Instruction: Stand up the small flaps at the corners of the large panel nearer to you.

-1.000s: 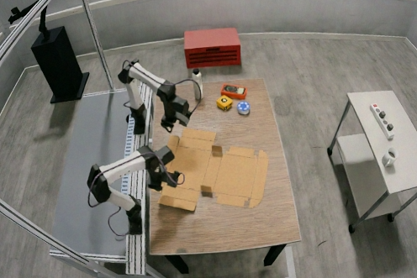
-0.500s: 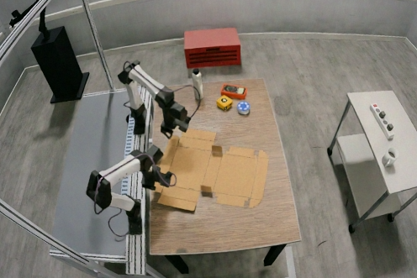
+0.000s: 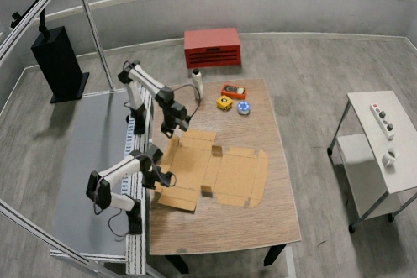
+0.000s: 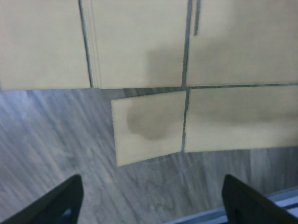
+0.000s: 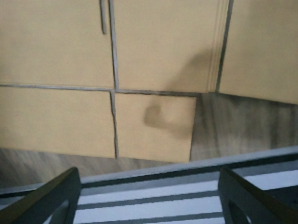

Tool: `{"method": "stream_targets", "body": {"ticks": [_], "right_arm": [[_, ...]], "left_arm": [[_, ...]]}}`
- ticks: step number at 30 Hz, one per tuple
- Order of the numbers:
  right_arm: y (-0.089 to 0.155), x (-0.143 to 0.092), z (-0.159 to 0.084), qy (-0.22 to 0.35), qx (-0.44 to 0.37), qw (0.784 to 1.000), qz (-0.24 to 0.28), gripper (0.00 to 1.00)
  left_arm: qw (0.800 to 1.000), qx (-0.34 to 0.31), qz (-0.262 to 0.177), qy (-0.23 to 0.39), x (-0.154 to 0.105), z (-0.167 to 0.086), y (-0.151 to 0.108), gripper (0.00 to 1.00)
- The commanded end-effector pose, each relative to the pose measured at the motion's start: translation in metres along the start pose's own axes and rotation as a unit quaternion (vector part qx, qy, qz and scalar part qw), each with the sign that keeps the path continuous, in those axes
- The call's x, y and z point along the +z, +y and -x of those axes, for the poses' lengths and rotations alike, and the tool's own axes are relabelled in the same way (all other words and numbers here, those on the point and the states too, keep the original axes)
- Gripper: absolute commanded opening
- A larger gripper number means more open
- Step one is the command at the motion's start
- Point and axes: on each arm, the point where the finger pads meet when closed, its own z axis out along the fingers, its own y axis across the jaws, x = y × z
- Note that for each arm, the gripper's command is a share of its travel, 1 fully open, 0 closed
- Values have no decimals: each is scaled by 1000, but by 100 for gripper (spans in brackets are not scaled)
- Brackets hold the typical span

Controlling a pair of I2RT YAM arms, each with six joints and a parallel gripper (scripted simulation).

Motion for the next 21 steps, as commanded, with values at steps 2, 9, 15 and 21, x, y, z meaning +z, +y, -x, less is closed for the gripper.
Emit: {"method": "stream_targets", "body": {"ticks": [2,9,15,21], "right_arm": [[0,-9,2,-7,2,1000,6,76],[-3,-8,2,-5,1,1000,4,76],[-6,-7,1,-3,1,1000,1,76],[-8,-6,0,-2,1,1000,-1,76]], "left_arm": [[1000,3,-13,-26,-12,10,-6,76],[1000,5,-12,-24,-15,8,-5,76],[1000,2,-5,-9,-6,3,-2,76],[1000,7,-13,-25,-16,8,-5,76]]}}
